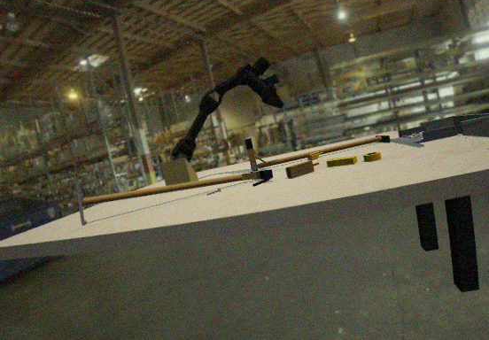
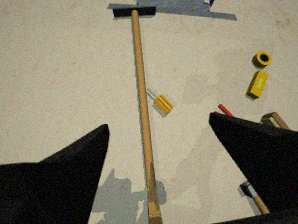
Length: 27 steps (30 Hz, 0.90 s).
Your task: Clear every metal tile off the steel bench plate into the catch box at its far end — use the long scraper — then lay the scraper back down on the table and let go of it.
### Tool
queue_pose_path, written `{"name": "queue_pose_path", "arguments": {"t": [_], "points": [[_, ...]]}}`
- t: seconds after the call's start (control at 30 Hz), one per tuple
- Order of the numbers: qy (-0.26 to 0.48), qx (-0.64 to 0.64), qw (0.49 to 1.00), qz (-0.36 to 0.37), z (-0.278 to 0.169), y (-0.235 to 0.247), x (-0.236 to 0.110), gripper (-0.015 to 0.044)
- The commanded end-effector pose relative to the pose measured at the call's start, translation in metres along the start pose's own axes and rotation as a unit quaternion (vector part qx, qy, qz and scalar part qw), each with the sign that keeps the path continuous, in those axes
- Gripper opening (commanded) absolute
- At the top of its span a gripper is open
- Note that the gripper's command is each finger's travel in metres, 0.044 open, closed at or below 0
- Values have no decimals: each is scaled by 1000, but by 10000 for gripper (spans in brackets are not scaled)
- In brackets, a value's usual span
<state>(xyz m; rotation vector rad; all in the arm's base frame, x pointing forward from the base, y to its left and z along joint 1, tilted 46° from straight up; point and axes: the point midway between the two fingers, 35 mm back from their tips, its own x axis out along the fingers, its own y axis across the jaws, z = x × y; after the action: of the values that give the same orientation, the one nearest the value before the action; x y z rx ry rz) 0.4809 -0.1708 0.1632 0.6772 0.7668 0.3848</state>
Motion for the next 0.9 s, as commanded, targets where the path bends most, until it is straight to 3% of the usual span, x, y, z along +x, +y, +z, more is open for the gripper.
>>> {"name": "queue_pose_path", "arguments": {"t": [0.0, 0.87], "points": [[-21, 7, 1000, -3, 2, -2, -18, 440], [-150, 45, 987, -33, -11, -8, -130, 440]]}}
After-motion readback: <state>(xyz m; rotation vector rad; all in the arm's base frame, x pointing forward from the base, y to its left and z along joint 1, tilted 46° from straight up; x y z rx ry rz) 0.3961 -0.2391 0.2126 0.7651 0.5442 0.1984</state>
